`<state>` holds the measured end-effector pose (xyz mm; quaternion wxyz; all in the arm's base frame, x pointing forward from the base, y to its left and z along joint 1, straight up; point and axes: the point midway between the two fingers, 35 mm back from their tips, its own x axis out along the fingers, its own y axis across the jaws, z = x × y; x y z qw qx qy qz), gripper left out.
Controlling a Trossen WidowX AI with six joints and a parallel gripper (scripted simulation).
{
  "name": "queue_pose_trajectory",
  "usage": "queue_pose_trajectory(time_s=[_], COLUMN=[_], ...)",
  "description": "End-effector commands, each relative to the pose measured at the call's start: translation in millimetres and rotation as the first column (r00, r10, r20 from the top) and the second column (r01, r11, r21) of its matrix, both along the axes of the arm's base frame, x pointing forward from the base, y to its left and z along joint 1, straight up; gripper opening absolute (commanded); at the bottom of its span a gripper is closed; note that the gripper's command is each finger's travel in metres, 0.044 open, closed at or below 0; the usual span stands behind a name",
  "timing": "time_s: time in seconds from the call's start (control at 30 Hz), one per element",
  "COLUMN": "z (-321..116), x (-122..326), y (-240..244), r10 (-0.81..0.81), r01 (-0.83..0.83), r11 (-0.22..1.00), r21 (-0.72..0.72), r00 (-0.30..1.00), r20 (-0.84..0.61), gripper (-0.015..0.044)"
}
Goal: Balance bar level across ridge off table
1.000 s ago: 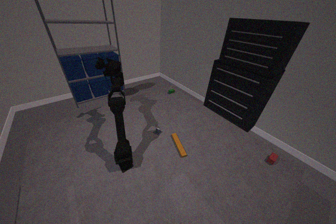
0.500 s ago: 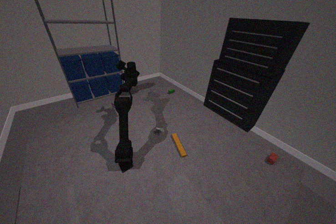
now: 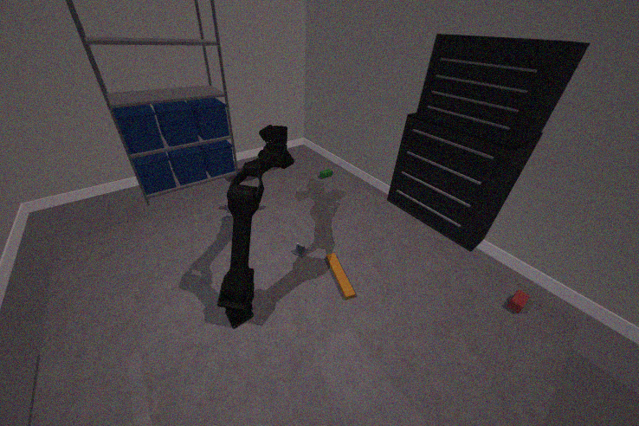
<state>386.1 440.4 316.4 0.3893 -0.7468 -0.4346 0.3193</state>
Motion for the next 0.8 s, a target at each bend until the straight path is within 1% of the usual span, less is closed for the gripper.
queue_pose_trajectory(time_s=[0.0,0.17,0.37,0.57,0.77], z=[-22.4,-46.4,-74.4,-100.8,-123.4], x=[24.7,49.7,71.5,83.8,86.7], y=[-30.2,-70.7,-123.2,-178.3,-233.6], r10=[-0.101,-0.228,-0.380,-0.522,-0.637], r01=[0.095,0.205,0.326,0.429,0.508], r11=[0.994,0.972,0.923,0.853,0.768], r21=[-0.051,-0.116,-0.203,-0.297,-0.391], r00=[0.988,0.943,0.845,0.703,0.532], r20=[-0.116,-0.242,-0.375,-0.483,-0.558], gripper=[0.0315,0.0315,0.0315,0.0315,0.0315])
